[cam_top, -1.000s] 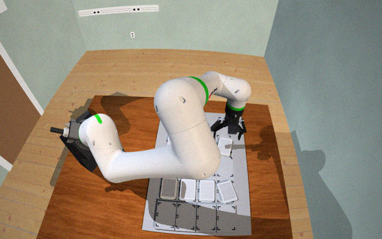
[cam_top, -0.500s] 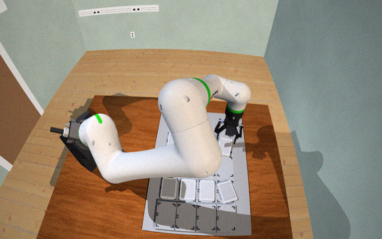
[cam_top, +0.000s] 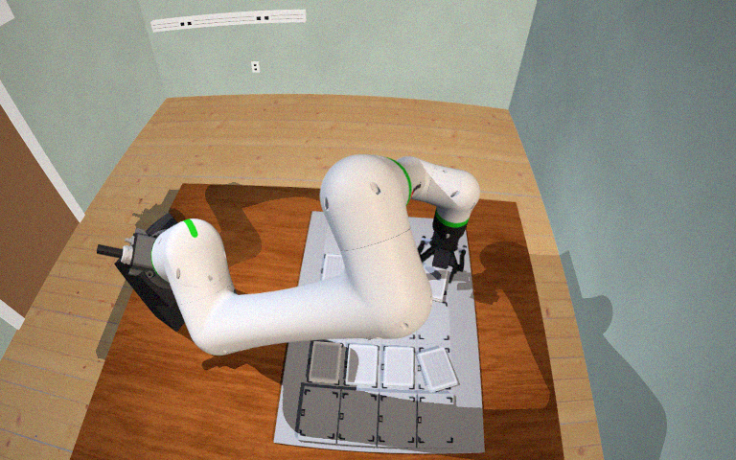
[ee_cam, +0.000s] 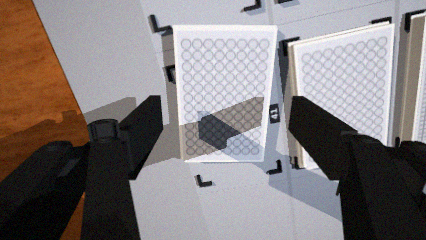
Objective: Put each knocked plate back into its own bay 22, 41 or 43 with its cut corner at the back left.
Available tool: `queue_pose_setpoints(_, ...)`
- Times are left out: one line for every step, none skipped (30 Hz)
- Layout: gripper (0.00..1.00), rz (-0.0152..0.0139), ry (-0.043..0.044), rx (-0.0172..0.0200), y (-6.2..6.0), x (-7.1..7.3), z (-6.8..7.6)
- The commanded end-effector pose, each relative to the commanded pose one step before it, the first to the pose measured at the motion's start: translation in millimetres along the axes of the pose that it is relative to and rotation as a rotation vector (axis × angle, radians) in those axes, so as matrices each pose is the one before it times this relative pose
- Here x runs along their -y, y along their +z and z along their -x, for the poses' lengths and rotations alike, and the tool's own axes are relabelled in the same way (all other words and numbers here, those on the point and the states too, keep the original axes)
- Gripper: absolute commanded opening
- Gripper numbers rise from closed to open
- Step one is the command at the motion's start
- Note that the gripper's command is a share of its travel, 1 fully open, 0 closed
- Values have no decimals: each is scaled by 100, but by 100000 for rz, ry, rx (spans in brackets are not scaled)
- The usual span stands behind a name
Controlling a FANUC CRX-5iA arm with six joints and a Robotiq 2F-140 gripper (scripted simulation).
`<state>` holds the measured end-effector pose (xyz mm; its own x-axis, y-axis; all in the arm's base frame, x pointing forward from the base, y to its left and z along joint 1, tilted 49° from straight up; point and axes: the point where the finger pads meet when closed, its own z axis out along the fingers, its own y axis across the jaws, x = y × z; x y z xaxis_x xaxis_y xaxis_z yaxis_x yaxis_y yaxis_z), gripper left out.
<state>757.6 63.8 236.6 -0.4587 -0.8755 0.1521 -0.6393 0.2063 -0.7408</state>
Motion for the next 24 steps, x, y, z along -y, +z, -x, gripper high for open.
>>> queue_pose_setpoints(70,-155,17,133,-33,100,88)
queue_pose_setpoints(70,0,0,0,1,1,1)
queue_pose_setpoints(70,0,0,0,0,0,0)
queue_pose_setpoints(70,0,0,0,0,0,0)
queue_pose_setpoints(70,1,0,0,131,0,0)
queue_pose_setpoints(70,1,0,0,131,0,0)
queue_pose_setpoints(70,1,0,0,132,0,0)
queue_pose_setpoints(70,1,0,0,132,0,0)
queue_pose_setpoints(70,0,0,0,133,0,0)
queue_pose_setpoints(70,0,0,0,133,0,0)
queue_pose_setpoints(70,0,0,0,133,0,0)
queue_pose_setpoints(70,0,0,0,133,0,0)
queue_pose_setpoints(70,0,0,0,133,0,0)
queue_pose_setpoints(70,0,0,0,0,0,0)
queue_pose_setpoints(70,0,0,0,0,0,0)
queue_pose_setpoints(70,-4,1,0,137,1,1)
queue_pose_setpoints(70,1,0,0,132,0,0)
queue_pose_setpoints(70,1,0,0,132,0,0)
queue_pose_setpoints(70,1,0,0,133,0,0)
queue_pose_setpoints(70,-1,0,0,84,0,0)
queue_pose_setpoints(70,-2,0,0,2,1,1)
queue_pose_setpoints(70,-1,0,0,2,0,1)
queue_pose_setpoints(70,-1,0,0,1,0,0)
queue_pose_setpoints(70,0,0,0,1,0,0)
